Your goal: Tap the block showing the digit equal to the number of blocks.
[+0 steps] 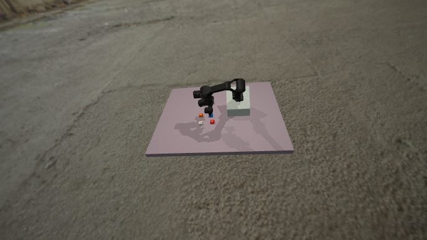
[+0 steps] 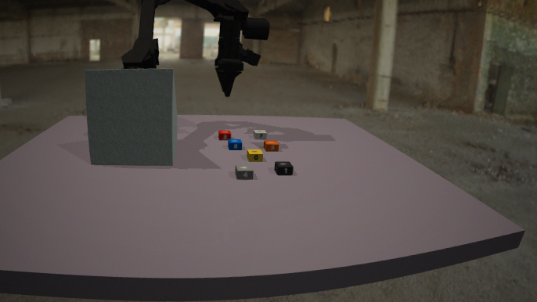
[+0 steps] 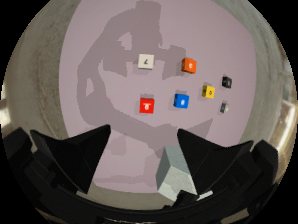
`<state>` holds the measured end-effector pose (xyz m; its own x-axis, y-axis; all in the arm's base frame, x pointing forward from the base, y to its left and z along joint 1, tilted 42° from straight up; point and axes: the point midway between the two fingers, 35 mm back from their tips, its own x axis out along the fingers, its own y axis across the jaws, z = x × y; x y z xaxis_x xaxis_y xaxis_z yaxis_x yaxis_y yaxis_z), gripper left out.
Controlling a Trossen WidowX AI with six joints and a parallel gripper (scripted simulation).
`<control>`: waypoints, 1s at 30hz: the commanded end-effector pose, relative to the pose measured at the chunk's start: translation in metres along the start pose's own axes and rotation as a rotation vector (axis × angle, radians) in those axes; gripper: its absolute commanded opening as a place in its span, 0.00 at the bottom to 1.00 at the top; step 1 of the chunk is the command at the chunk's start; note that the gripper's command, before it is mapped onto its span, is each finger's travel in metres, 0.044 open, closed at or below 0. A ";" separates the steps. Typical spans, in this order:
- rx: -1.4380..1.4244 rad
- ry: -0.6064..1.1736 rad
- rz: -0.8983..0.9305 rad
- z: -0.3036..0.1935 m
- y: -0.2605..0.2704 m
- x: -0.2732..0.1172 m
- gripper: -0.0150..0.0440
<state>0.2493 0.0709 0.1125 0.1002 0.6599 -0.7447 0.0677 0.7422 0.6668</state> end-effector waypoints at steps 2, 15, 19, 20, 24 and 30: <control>0.005 0.000 0.001 0.000 0.002 0.000 0.93; 0.004 -0.001 0.001 0.018 0.004 -0.002 0.93; 0.002 -0.003 0.001 0.067 0.006 -0.004 0.93; 0.002 -0.003 0.001 0.079 0.005 -0.003 0.93; 0.001 -0.004 0.001 0.096 0.004 -0.001 0.93; 0.001 -0.004 0.001 0.096 0.004 -0.001 0.93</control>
<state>0.3422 0.0620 0.1166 0.0989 0.6602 -0.7446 0.0685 0.7419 0.6670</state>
